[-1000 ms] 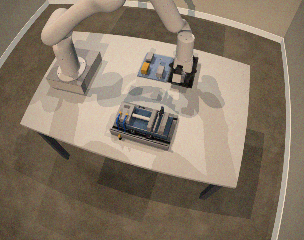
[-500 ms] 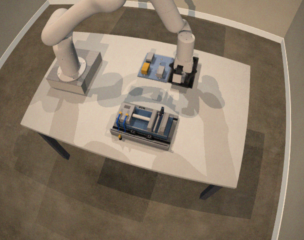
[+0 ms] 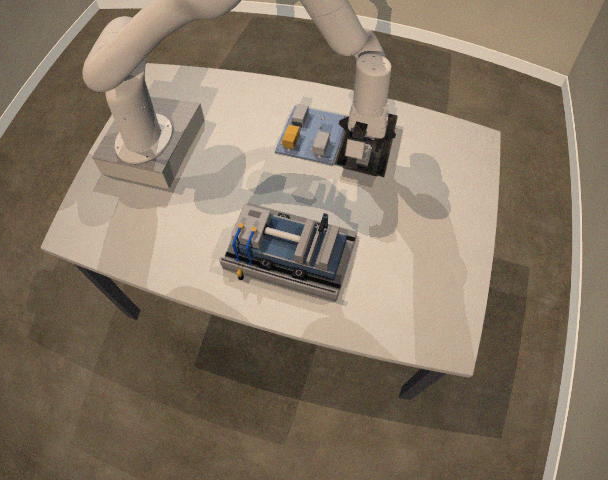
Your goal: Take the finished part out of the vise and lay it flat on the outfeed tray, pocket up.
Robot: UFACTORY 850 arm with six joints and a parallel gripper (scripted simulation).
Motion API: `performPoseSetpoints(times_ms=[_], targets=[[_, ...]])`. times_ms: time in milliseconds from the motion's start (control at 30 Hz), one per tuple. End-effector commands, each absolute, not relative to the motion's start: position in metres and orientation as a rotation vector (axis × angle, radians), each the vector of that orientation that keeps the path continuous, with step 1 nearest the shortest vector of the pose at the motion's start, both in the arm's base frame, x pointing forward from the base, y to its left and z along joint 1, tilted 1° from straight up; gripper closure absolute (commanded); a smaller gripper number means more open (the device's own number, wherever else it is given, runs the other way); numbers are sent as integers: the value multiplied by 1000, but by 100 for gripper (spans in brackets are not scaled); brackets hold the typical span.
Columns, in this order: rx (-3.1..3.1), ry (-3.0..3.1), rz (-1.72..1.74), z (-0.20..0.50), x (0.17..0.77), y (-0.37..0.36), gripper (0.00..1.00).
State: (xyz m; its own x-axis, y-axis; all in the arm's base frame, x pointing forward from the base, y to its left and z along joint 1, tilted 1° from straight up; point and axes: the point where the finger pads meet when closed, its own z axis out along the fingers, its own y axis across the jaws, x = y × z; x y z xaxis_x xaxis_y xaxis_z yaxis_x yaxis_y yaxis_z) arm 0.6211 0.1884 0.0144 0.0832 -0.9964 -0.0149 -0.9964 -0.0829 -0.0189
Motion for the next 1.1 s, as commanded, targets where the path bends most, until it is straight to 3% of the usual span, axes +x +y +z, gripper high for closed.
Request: performPoseSetpoints(times_ms=[0, 433, 900, 933, 1067], targets=[[-2294, 2110, -4, 35, 621, 188, 31], [-2294, 2110, -4, 106, 620, 187, 31], [-2294, 2110, -4, 125, 619, 187, 31], [-2294, 2110, -4, 125, 619, 187, 100], [-2294, 2110, -4, 125, 619, 187, 100]])
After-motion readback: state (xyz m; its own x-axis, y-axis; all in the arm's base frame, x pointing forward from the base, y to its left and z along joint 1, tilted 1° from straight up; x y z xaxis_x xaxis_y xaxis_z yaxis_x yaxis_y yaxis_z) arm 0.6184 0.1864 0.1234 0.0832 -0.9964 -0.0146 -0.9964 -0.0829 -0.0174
